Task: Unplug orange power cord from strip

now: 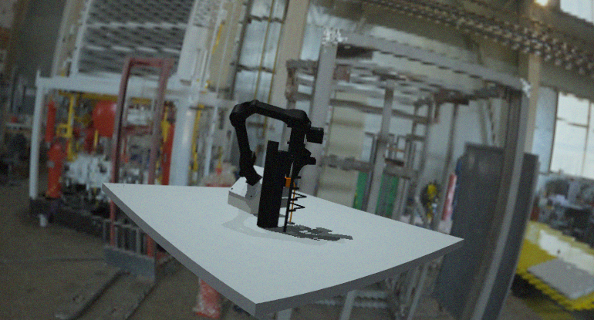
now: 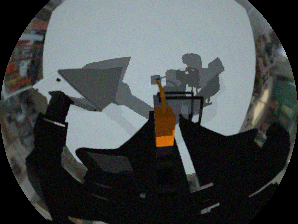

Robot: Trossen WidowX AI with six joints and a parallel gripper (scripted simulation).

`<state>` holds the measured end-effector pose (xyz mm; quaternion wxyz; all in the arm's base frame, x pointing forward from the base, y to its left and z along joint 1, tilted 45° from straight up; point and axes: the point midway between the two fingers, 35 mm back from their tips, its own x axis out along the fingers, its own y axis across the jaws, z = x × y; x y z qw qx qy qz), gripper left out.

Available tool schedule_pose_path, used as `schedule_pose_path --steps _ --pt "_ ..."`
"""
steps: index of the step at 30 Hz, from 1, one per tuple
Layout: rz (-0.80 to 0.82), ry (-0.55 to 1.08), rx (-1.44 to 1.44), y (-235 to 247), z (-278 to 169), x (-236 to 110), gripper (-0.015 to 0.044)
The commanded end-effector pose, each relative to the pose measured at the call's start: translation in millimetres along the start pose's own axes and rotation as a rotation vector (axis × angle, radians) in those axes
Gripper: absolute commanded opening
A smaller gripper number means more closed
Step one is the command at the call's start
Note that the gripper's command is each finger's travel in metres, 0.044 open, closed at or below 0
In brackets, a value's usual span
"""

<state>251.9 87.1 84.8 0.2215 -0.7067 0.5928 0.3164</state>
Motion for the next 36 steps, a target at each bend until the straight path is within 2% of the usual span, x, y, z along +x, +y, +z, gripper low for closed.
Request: schedule_pose_path --steps 1,16,20,28,36 --pt "-0.007 0.000 0.000 1 -6 -2 0.0160" --pt "-0.007 0.000 0.000 1 -6 10 0.0160" --pt "-0.001 0.000 0.001 0 -5 8 0.0055" --pt "-0.001 0.000 0.001 0 -5 8 0.0002" --pt "-0.002 -0.002 0.001 -1 4 8 0.0000"
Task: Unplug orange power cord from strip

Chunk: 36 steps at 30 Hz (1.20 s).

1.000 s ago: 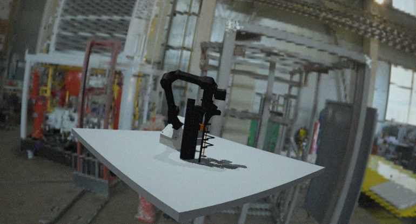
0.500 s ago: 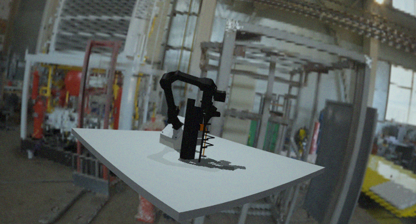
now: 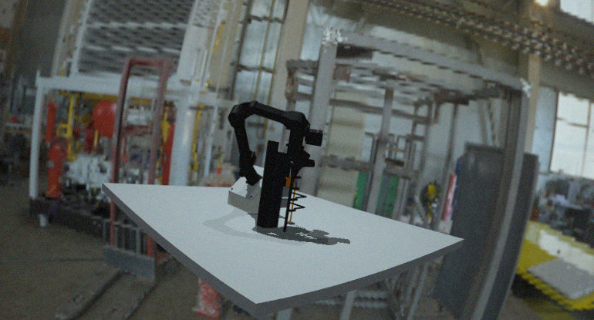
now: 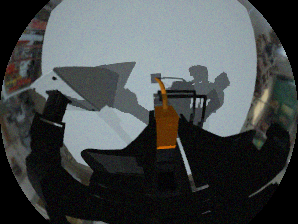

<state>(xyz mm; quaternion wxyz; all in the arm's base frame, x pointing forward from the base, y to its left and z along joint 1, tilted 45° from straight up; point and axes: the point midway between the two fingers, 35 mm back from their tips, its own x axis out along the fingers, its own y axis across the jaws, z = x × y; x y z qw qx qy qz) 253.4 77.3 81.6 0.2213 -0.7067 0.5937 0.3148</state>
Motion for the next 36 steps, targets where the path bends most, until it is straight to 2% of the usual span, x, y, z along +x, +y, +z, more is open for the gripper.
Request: schedule_pose_path --steps 1,27,36 --pt "-0.003 -0.005 -0.002 -1 10 -1 0.0000" --pt "-0.007 -0.009 -0.002 0 52 -6 0.0000" --pt "-0.008 -0.005 -0.002 1 40 -1 0.0236"
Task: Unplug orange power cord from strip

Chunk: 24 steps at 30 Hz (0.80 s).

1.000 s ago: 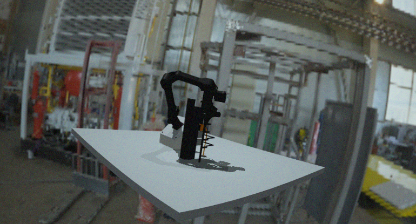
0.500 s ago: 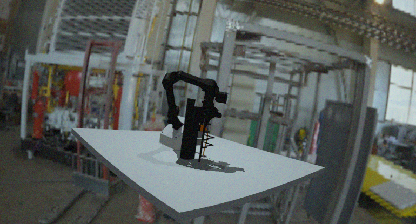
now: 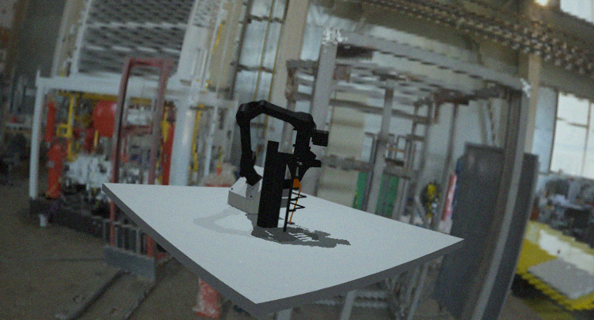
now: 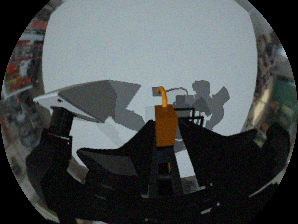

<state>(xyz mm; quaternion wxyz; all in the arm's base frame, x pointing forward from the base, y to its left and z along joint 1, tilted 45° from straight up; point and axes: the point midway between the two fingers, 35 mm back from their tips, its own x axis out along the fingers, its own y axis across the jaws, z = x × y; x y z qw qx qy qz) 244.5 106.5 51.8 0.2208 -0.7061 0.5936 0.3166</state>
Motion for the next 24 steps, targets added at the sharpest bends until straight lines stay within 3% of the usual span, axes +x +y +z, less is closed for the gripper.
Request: schedule_pose_path --steps 1,8,12,24 --pt "-0.010 -0.002 0.001 0 -2 -1 0.0263" --pt "-0.010 -0.005 0.001 -2 21 -6 0.0440" --pt "-0.010 -0.006 0.001 0 56 -13 0.0440" --pt "-0.010 -0.006 0.001 0 58 -14 0.0440"
